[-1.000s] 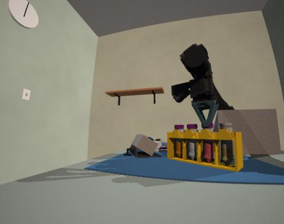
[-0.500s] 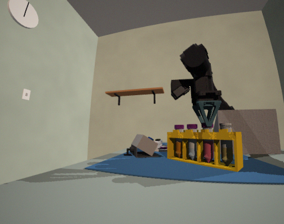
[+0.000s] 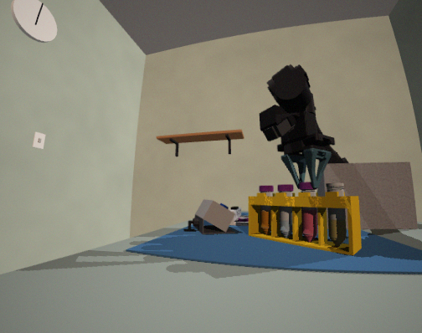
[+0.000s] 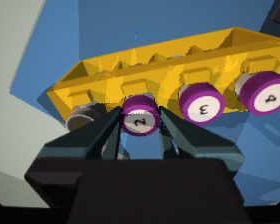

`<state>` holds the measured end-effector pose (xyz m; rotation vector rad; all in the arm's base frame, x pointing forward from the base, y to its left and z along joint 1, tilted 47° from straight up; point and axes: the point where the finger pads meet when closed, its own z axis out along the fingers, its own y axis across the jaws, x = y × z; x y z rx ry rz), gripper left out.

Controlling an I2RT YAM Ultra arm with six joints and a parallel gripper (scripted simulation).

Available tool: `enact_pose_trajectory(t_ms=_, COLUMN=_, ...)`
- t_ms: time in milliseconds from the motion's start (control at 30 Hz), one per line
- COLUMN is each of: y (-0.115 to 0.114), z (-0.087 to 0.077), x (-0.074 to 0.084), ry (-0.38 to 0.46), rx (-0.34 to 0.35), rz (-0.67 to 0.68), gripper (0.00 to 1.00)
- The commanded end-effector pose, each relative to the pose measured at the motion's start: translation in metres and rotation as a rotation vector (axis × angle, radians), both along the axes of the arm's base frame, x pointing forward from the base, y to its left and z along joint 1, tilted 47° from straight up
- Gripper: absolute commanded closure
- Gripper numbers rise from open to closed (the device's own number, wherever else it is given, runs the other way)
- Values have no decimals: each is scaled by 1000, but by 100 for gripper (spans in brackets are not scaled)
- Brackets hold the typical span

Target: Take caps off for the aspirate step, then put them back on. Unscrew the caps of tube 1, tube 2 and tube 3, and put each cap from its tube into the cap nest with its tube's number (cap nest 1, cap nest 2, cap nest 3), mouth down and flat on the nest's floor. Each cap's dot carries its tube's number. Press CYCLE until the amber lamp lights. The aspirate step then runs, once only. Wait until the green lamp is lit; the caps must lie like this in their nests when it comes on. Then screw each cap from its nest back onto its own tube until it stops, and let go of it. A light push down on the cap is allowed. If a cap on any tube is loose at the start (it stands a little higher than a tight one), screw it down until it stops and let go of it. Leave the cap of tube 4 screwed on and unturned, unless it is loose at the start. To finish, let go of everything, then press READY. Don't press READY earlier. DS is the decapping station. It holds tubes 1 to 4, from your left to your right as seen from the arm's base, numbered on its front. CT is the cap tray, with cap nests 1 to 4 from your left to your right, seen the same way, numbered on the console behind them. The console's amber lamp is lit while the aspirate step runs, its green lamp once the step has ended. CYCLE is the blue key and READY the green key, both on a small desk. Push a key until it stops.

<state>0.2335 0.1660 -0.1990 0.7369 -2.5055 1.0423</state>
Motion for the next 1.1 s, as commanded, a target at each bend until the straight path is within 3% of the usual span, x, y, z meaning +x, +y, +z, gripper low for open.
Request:
enact_pose_trajectory(t_ms=0, y=8, z=2, x=2, ry=174, rx=35, rz=193, gripper=100)
enact_pose_trajectory(t_ms=67, y=8, z=2, x=2, ry=246, rx=44, rz=261, gripper=100)
enact_pose_trajectory(t_ms=133, y=8, z=2, x=2, ry=246, rx=44, rz=261, gripper=100)
enact_pose_trajectory(t_ms=633, y=8, z=2, x=2, ry=791, rx=110, rz=772, gripper=100)
enact_pose_trajectory(t_ms=700, y=8, z=2, x=2, ry=791, rx=110, rz=772, gripper=100)
enact_pose_trajectory(t_ms=1067, y=8, z=3, x=2, ry=1191, rx=158, rz=1146, gripper=100)
